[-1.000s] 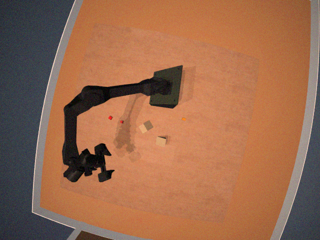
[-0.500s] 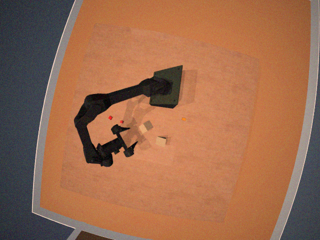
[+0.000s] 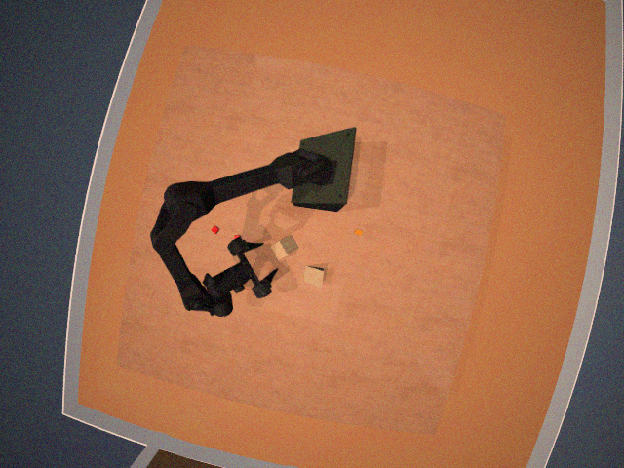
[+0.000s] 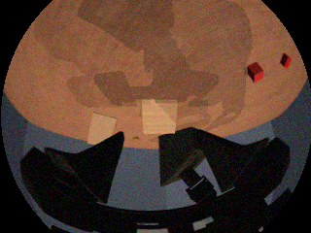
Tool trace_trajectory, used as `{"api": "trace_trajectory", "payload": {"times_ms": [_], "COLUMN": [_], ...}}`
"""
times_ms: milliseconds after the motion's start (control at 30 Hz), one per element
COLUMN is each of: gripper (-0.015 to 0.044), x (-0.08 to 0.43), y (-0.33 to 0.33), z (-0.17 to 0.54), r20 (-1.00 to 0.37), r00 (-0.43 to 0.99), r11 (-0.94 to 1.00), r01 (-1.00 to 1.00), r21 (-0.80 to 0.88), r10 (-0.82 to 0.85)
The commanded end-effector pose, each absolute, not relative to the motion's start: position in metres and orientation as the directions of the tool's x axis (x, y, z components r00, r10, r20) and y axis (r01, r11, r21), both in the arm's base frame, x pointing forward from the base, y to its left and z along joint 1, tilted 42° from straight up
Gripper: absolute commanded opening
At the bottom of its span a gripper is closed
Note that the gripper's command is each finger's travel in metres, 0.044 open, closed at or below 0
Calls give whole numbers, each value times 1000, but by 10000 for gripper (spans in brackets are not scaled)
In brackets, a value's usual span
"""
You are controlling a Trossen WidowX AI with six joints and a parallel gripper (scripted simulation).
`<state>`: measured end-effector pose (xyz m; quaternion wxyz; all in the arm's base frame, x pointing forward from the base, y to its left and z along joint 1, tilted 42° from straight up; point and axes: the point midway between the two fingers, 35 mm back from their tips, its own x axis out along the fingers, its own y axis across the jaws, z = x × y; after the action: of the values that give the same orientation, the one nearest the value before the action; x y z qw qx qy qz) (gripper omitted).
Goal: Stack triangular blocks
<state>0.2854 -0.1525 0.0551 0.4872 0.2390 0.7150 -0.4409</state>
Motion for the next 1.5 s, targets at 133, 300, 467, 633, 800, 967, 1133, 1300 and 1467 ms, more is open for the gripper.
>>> {"api": "trace_trajectory", "payload": {"times_ms": [133,300,467,633,800,967,1133,1300,1467], "gripper": [440,440,440,440,361,230,197,105,0], "x": [262,253,254,255,255,255,255,255,257], "y": [-157,-157,-155,-154,-154,-154,-154,-154,-144], "z": [11,-1,-2,-3,-2,-2,-2,-2,10], "r20": [-904,-903,-903,-903,-904,-904,-904,-904,-905], "r00": [-419,-420,-420,-420,-418,-418,-418,-418,-417], "r11": [498,498,498,498,498,498,498,498,498], "r01": [767,766,766,766,768,768,768,768,769], "r21": [-405,-406,-406,-406,-402,-402,-402,-402,-401], "r10": [-91,-91,-90,-90,-86,-86,-86,-86,-86]}}
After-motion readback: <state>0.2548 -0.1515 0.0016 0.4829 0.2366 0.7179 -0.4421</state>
